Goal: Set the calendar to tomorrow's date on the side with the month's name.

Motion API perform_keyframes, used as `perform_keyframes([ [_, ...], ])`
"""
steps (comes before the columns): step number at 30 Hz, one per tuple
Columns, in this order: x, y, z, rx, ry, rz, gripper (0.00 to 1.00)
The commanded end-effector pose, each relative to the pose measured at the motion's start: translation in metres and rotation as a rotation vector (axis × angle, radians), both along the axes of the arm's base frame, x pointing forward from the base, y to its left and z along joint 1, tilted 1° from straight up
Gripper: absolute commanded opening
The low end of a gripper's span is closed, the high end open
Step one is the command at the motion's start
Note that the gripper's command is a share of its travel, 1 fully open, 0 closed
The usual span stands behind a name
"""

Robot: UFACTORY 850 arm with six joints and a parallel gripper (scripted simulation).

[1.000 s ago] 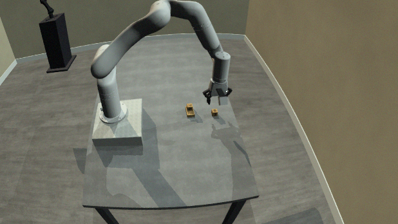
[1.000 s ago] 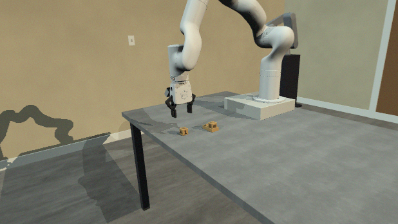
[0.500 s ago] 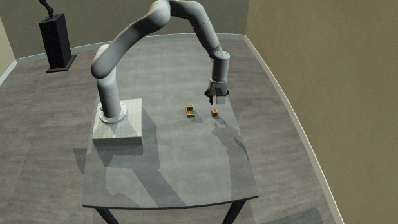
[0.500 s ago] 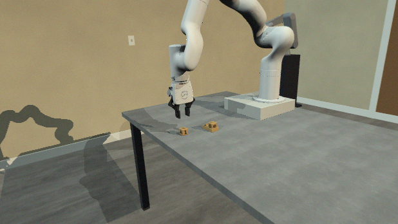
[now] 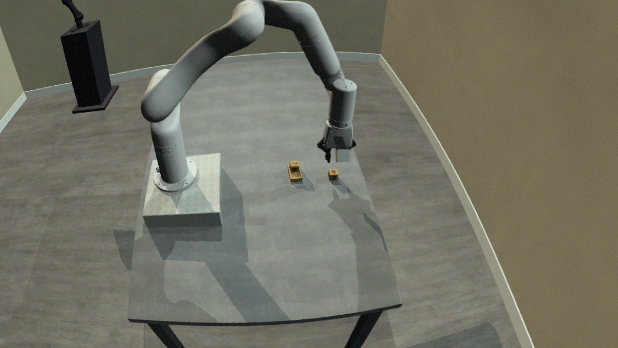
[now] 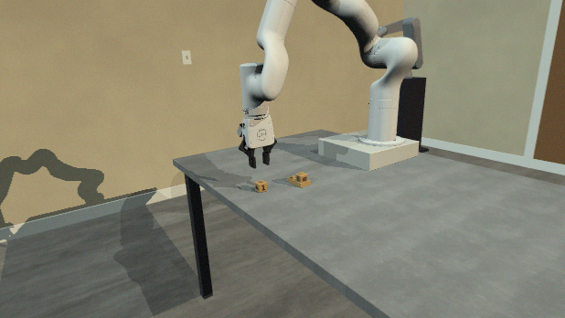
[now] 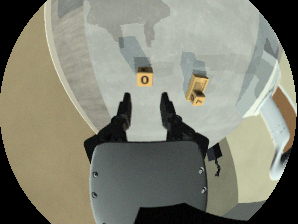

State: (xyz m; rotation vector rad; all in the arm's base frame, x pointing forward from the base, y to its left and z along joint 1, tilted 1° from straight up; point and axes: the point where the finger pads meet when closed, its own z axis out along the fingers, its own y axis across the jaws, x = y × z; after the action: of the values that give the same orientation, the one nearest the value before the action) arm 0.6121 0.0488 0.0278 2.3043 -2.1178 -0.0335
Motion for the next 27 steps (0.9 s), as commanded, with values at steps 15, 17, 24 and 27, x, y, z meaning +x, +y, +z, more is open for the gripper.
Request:
perform_keyframes([
  [15, 0.0010, 0.0001, 0.0009, 0.000, -0.002, 0.000, 0.49],
  [17, 0.0010, 0.0001, 0.0008, 0.000, -0.002, 0.000, 0.49],
  [24, 0.0010, 0.0001, -0.0015, 0.000, -0.002, 0.000, 0.49],
  [27, 0.0009, 0.0002, -0.0036, -0.001, -0.002, 0.000, 0.49],
])
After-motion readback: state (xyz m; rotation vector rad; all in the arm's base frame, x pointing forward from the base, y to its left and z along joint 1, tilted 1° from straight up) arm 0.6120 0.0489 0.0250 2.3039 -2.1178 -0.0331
